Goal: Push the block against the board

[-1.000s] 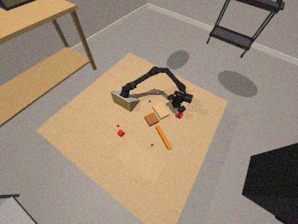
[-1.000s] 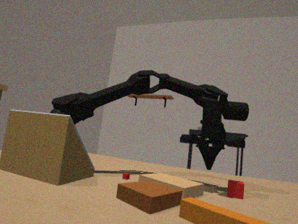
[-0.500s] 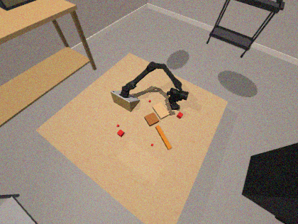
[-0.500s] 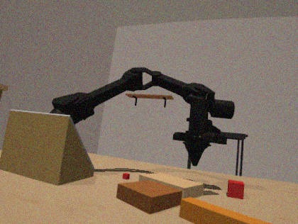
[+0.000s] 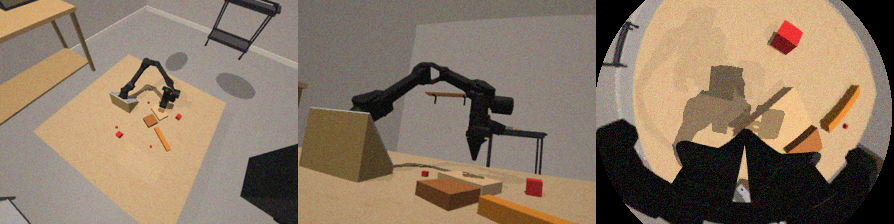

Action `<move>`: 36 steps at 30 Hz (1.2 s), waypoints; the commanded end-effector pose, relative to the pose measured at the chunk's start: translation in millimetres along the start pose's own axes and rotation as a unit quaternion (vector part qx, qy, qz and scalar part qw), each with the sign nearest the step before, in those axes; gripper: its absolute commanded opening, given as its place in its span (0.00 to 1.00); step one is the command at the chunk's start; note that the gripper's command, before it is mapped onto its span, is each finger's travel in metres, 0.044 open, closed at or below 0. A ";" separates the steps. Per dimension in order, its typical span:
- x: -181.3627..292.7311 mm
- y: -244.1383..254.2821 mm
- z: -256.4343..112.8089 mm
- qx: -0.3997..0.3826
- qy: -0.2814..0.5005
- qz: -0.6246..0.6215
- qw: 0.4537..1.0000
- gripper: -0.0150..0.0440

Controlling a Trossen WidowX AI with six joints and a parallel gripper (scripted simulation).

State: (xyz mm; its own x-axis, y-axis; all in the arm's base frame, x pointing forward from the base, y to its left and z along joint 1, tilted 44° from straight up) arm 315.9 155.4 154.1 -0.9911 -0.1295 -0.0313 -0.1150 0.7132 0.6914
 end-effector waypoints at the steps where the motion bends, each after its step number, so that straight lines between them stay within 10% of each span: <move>1: 19.0 -1.2 0.7 -0.001 0.001 0.071 0.997 0.25; 18: 90.0 -18.7 9.1 0.000 0.002 0.345 0.939 0.25; 36: 91.9 -18.4 64.0 -0.002 0.003 0.348 0.937 0.25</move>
State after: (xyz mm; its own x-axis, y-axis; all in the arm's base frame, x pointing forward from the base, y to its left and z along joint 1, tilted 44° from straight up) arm 222.8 171.9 96.6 -0.8281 0.3589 0.4306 0.5560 0.6230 0.5501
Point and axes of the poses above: the point midway between the two fingers, 35 mm back from their tips, its own z axis out along the fingers, its own y axis across the jaws, x = y × z, the point moved 5 cm from there along -z, back along the fingers, and after that the axes turned 12 degrees about z, right-handed, at the moved point
